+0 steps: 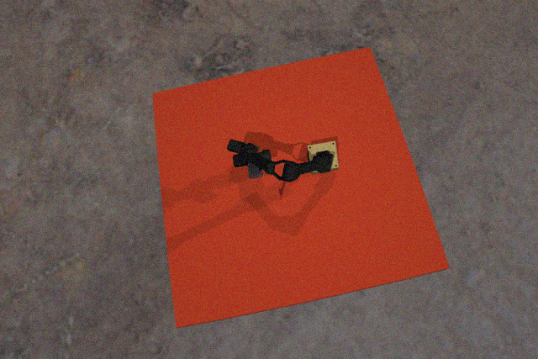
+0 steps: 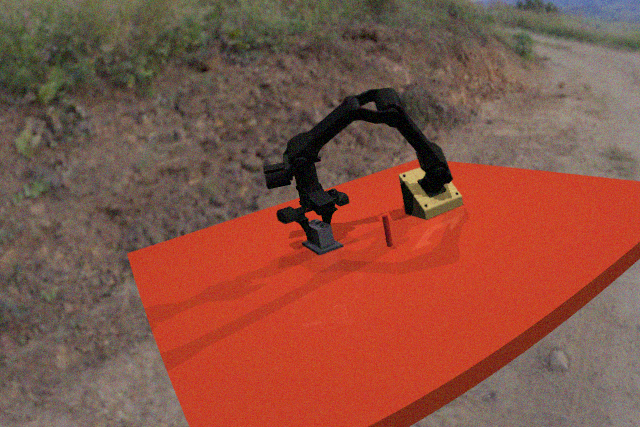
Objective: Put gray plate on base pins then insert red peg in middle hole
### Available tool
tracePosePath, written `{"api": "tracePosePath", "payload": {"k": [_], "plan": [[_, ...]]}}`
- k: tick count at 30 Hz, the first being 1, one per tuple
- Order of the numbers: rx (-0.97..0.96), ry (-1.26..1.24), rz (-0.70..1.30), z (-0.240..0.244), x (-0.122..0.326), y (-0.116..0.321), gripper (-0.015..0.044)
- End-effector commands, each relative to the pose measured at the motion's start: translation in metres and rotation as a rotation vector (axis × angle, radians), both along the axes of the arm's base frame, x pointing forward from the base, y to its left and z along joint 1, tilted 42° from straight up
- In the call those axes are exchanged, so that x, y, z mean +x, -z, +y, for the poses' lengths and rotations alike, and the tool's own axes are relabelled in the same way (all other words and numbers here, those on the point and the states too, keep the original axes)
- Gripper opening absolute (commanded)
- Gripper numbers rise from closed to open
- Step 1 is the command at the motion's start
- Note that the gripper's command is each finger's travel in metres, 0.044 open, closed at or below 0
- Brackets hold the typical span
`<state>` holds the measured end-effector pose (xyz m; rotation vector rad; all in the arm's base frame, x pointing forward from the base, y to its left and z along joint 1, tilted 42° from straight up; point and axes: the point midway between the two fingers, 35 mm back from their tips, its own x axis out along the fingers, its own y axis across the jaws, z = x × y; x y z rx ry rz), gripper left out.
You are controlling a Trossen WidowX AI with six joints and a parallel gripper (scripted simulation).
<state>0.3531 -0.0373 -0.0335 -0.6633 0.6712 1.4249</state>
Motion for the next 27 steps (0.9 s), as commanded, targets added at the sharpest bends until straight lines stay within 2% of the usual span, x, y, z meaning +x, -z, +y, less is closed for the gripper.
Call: {"api": "tracePosePath", "payload": {"k": [1,6,12,20,27], "plan": [[0.000,-0.001,-0.002,0.000,0.000,-0.001,0.0315],[0.000,-0.001,-0.002,0.000,0.000,-0.001,0.0440],[-0.001,-0.001,-0.002,-0.002,0.001,-0.002,0.0440],[0.002,0.004,0.005,-0.072,-0.002,-0.080,0.0440],[0.003,0.004,0.005,-0.078,0.000,-0.087,0.0440]]}}
